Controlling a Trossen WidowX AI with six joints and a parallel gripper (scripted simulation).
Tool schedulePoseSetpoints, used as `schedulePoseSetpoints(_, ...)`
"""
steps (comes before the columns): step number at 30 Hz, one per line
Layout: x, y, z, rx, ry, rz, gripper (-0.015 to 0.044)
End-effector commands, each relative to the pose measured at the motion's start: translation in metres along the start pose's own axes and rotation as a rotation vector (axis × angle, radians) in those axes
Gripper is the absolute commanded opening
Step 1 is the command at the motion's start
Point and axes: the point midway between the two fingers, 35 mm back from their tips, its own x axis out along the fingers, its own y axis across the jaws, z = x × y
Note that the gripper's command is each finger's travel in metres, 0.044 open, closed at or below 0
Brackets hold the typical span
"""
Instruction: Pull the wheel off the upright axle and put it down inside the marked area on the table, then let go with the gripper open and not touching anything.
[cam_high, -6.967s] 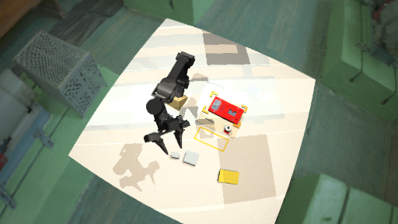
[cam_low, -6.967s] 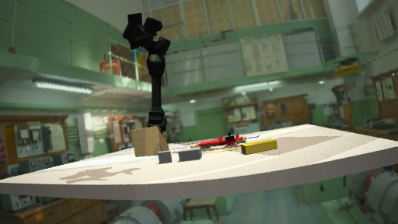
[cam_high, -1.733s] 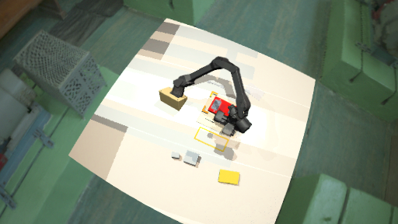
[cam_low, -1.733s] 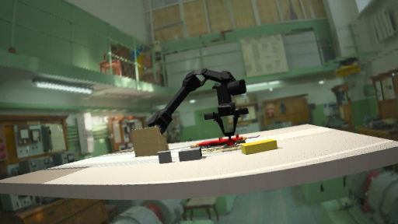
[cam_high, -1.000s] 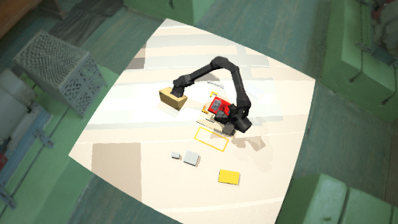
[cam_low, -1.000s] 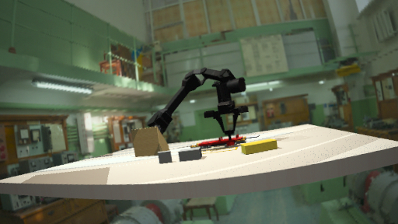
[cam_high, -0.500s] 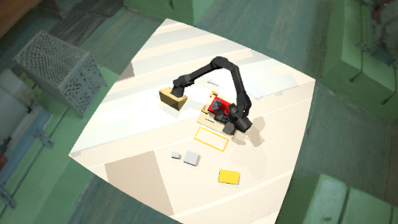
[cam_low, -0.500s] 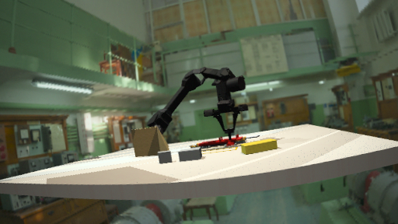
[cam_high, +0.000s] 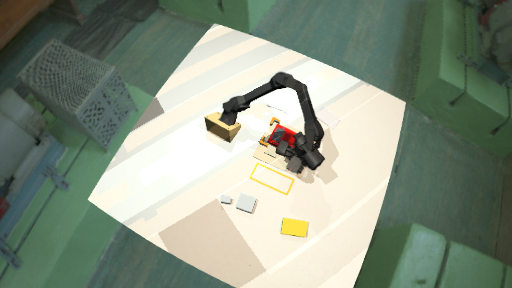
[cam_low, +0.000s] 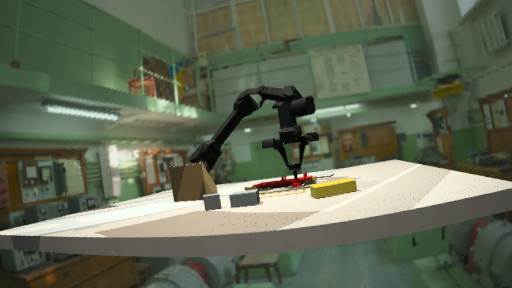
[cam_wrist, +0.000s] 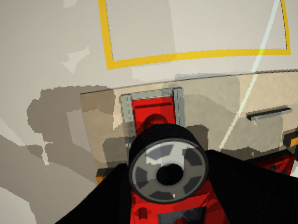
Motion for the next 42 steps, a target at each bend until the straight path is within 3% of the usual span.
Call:
schedulePoseSetpoints(1,-0.006,0.0,0.001,-0.005,-0.005,-0.001,0.0)
schedulePoseSetpoints(11,-0.034,0.0,0.0,-0.004,-0.006,-0.002,0.0)
schedulePoseSetpoints(14,-0.028,-0.001,0.003,0.001,-0.003,0.002,0.0)
schedulePoseSetpoints(36,-0.036,-0.058,0.086,-0.002,-0.012,-0.003,0.0)
schedulePoseSetpoints(42,-0.036,-0.062,0.091,-0.003,-0.011,-0.003,0.0)
